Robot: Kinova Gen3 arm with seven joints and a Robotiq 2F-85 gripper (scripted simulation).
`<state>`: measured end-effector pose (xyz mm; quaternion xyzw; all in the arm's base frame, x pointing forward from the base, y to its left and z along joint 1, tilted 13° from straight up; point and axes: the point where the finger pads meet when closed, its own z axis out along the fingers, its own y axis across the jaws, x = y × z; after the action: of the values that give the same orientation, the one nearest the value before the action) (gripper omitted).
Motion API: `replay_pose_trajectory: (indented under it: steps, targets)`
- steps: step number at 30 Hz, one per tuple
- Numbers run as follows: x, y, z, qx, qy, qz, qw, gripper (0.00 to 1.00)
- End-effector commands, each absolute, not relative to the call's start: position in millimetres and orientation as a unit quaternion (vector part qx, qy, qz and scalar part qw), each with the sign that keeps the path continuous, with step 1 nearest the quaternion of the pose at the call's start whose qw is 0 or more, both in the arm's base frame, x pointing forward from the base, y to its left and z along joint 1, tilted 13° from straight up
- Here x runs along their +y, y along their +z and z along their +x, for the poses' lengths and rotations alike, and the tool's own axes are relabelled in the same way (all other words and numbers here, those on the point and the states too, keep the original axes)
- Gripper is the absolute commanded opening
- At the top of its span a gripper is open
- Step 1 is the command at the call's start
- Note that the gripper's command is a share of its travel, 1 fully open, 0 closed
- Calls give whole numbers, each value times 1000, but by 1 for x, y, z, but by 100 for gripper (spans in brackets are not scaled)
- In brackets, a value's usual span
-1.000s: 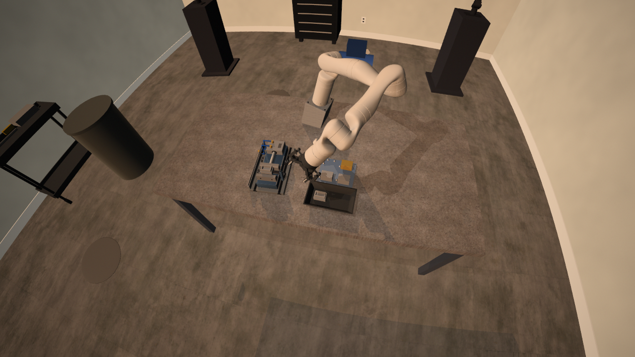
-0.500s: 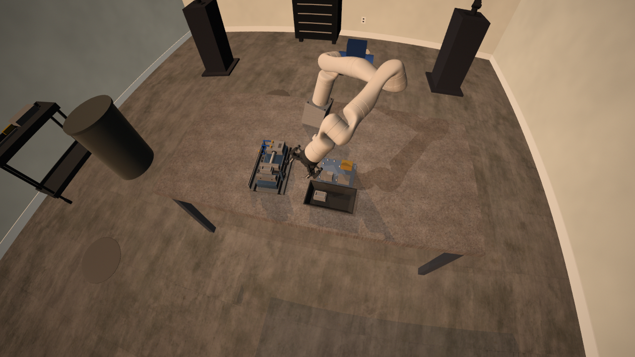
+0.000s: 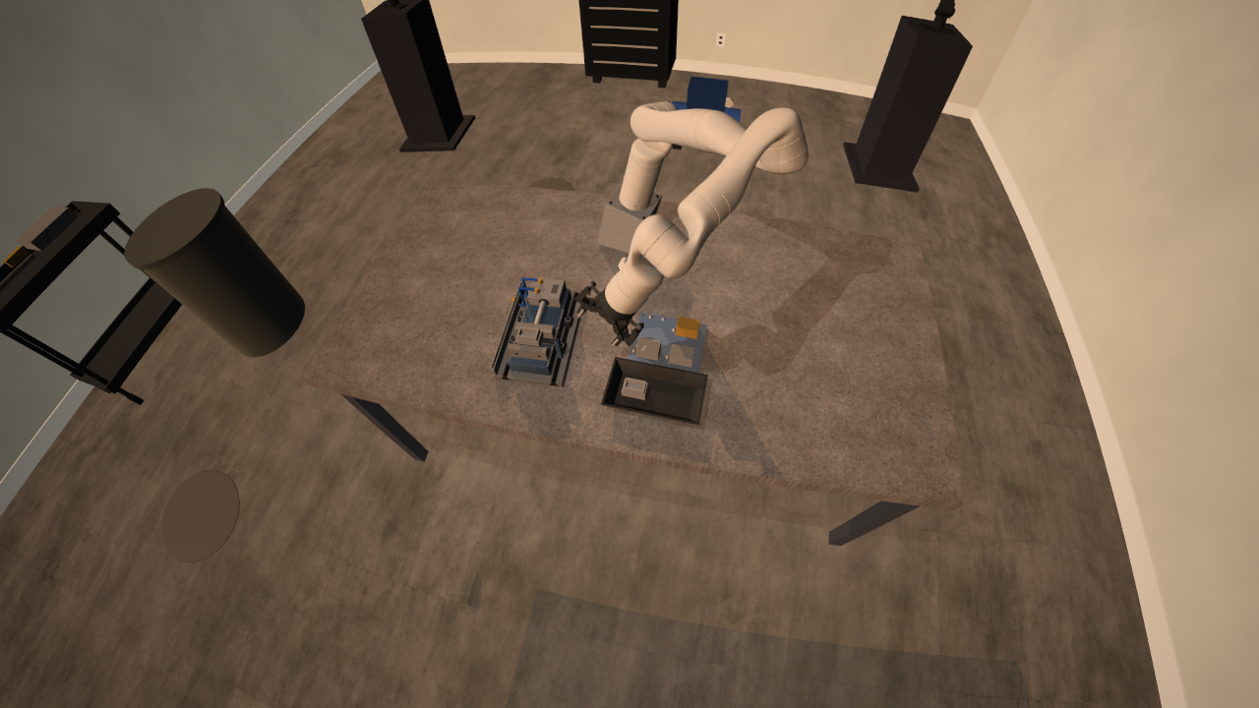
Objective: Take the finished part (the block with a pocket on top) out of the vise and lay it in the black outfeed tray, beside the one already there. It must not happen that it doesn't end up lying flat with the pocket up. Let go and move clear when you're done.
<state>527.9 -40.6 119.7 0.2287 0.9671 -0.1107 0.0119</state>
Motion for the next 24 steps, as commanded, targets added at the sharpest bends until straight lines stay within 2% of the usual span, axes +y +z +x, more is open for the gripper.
replay_pose_trajectory:
  steps: [1, 24]
  targets:
    - [-40, 125, 528, 967, -105, 230, 15, 100]
    - [-29, 142, 507, 982, -70, 176, 0, 100]
